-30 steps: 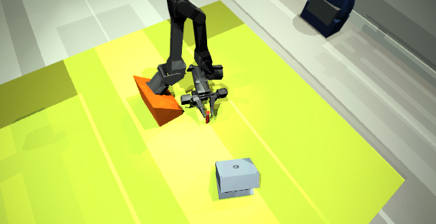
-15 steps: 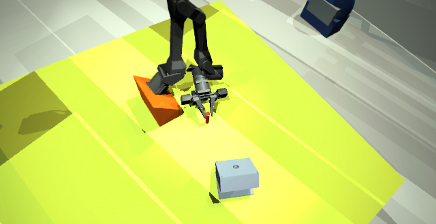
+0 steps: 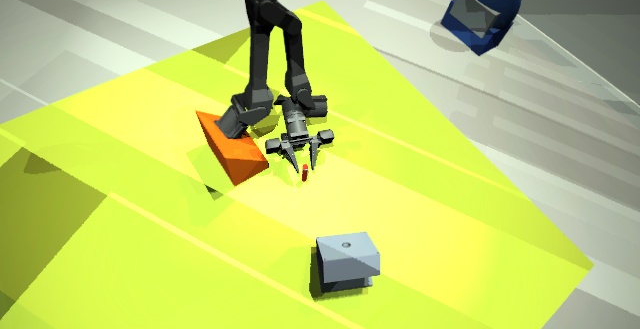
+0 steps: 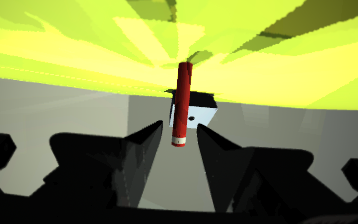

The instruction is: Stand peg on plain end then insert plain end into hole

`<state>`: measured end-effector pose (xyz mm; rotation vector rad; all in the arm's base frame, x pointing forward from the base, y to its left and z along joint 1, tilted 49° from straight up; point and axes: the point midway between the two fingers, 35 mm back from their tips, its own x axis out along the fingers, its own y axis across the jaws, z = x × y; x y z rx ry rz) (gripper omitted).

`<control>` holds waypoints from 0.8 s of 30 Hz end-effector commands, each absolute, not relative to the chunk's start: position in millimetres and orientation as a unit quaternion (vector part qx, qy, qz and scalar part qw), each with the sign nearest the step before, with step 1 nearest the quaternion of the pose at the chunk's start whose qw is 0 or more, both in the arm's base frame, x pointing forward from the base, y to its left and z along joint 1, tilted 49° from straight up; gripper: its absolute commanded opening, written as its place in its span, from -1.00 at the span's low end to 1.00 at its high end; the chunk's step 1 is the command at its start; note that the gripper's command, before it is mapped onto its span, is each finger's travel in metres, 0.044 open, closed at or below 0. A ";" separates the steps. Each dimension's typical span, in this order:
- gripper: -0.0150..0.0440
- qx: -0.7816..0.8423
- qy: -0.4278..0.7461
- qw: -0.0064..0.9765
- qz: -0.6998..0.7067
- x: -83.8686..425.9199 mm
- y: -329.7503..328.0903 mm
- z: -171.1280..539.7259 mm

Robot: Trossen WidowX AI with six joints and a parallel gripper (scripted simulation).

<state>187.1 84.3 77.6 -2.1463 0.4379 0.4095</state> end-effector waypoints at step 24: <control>1.00 -0.832 0.232 0.452 0.225 204.2 43.8 94.2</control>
